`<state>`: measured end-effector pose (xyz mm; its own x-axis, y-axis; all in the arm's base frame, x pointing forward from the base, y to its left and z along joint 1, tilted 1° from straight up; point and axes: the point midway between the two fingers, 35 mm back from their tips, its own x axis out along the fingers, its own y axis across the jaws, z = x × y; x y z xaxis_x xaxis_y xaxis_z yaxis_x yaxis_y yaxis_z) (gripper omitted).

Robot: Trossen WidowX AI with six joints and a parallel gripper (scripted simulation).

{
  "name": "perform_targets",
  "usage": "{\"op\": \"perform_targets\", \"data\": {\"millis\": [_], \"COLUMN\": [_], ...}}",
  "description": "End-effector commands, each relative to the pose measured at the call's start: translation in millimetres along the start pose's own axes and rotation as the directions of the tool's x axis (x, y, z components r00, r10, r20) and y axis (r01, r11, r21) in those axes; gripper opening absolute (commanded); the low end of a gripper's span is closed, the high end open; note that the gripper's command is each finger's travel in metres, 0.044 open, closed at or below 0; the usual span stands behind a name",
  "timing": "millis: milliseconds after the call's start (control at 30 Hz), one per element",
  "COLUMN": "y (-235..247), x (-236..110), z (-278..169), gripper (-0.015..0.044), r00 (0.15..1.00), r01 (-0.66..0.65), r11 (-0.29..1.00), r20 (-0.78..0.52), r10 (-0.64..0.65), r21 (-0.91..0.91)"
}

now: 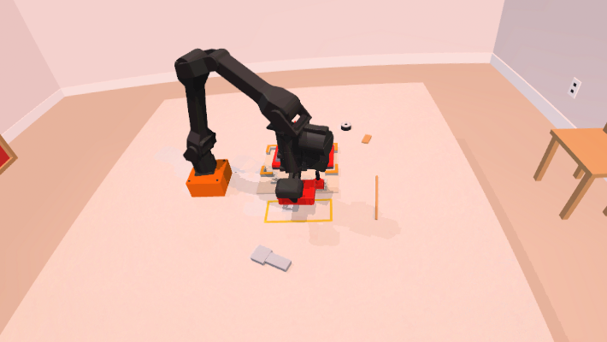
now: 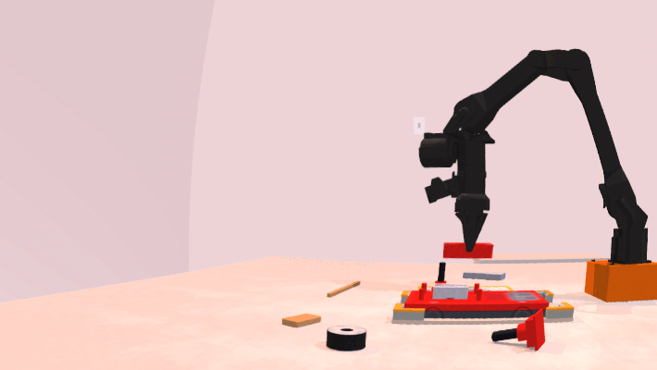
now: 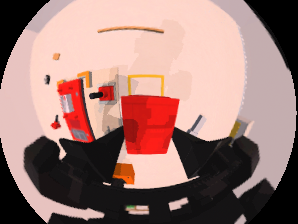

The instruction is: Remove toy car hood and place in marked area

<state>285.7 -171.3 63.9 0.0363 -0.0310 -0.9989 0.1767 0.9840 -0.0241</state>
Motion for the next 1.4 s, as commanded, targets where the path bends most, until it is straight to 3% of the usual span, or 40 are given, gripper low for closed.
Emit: {"op": "perform_targets", "data": {"millis": [0,1367], "y": [-0.2,0.6], "x": [4.7,43.6], "z": [-0.6,-3.4], "gripper": [0.0000,0.0000], "r00": [1.000,1.000], "r01": [0.001,0.001], "r11": [1.000,1.000], "r20": [-0.002,-0.003], "r10": [-0.001,-0.001], "r21": [-0.004,-0.004]}}
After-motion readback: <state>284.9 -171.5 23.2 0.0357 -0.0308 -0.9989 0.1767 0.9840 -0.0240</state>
